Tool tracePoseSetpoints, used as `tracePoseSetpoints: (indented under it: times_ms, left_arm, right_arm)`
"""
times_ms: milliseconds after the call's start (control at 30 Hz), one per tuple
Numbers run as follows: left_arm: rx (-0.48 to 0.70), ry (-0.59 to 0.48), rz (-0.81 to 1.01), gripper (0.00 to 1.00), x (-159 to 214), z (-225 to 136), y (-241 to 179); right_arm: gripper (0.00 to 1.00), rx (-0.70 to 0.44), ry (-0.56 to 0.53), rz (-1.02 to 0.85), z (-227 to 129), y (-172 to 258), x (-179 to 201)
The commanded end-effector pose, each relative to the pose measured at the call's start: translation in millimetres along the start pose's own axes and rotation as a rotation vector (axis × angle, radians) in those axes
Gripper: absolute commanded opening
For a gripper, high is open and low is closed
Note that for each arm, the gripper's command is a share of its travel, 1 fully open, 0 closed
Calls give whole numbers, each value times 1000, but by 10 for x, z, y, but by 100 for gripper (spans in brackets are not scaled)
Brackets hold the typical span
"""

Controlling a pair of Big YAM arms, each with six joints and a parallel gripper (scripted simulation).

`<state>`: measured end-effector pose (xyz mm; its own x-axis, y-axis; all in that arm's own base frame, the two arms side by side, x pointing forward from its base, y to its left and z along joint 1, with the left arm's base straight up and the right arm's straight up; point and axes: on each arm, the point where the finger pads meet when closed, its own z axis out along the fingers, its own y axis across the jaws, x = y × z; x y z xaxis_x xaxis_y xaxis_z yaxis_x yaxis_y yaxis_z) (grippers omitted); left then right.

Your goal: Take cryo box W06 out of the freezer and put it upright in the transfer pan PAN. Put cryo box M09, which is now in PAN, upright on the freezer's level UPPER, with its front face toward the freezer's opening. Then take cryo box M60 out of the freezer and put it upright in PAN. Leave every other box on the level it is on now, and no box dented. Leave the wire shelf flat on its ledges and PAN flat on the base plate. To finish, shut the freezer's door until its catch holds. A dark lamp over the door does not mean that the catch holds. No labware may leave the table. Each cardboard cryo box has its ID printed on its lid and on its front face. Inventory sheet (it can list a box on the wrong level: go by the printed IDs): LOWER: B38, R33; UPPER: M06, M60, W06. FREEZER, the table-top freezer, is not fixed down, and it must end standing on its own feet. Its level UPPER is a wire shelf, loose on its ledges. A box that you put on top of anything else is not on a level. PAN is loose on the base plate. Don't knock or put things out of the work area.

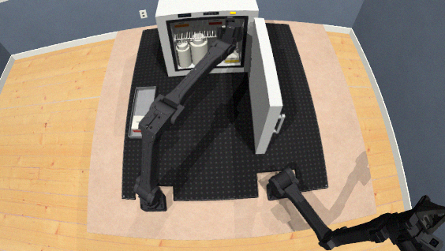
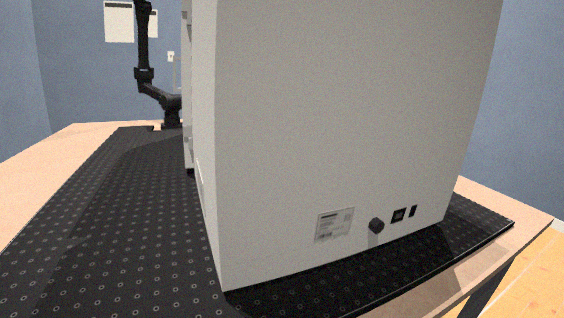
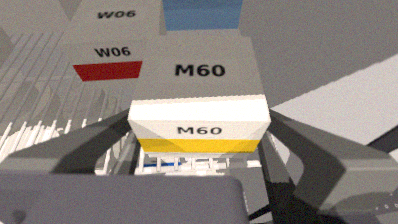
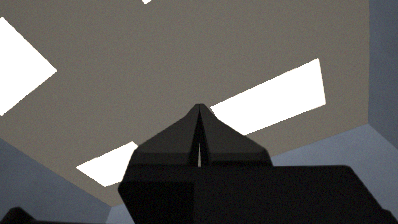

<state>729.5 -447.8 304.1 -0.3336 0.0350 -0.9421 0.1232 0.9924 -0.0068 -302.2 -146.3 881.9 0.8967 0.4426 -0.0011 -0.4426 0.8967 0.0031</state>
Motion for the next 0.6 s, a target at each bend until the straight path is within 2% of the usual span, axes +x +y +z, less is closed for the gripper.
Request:
tracePoseSetpoints:
  times_ms: [0,567]
  left_arm:
    - [9,-38,-7,77,-286,-1,-61]
    - [7,-34,-4,77,-256,10,-50]
  right_arm:
    - [0,-3,31,-11,34,5,144]
    - [0,-3,31,-11,34,5,144]
